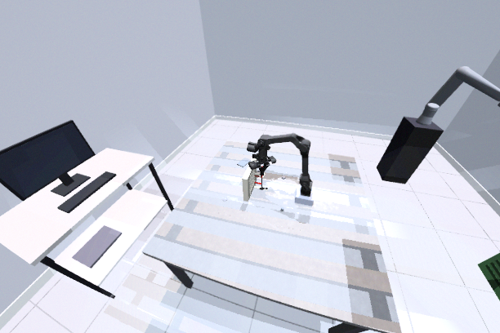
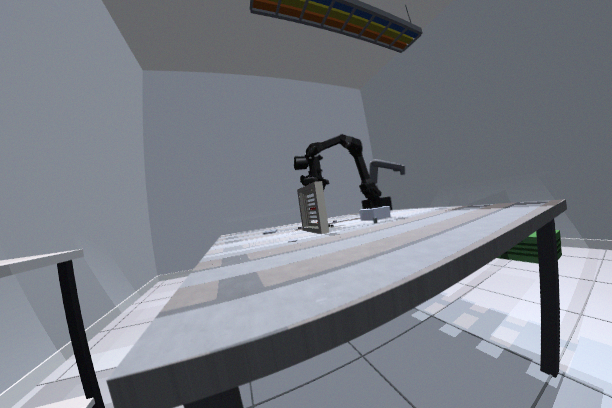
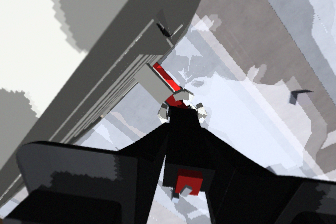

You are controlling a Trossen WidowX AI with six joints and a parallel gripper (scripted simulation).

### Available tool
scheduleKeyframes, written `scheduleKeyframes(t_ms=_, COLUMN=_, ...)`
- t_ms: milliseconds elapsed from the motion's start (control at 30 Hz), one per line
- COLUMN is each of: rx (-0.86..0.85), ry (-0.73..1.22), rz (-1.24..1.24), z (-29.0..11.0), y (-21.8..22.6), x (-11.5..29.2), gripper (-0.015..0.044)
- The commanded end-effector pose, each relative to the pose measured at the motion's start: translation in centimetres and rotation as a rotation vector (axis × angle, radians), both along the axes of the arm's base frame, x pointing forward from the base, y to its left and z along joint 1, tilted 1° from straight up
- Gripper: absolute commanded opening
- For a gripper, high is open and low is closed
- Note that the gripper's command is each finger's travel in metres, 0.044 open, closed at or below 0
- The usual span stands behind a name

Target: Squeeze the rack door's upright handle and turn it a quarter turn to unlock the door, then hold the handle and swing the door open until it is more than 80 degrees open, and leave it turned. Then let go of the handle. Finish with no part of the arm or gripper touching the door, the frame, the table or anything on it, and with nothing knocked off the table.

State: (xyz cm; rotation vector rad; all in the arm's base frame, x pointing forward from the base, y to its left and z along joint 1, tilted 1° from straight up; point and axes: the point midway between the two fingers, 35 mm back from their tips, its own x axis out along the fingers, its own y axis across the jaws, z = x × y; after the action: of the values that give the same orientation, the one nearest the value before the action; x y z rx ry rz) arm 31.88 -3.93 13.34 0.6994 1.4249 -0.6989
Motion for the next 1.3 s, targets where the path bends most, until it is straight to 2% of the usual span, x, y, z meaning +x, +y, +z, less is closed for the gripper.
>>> scheduleKeyframes(t_ms=0, rx=0.005, ry=-0.005, rz=-0.230, z=0.00, y=-0.04, x=0.04, gripper=0.0009)
scheduleKeyframes(t_ms=533, rx=0.026, ry=-0.015, rz=-1.010, z=-0.01, y=-0.04, x=0.03, gripper=0.0009)
scheduleKeyframes(t_ms=1033, rx=0.027, ry=-0.015, rz=-1.042, z=-0.01, y=-0.04, x=0.03, gripper=0.0009)
scheduleKeyframes(t_ms=1267, rx=0.027, ry=-0.015, rz=-1.042, z=-0.01, y=-0.04, x=0.03, gripper=0.0193)
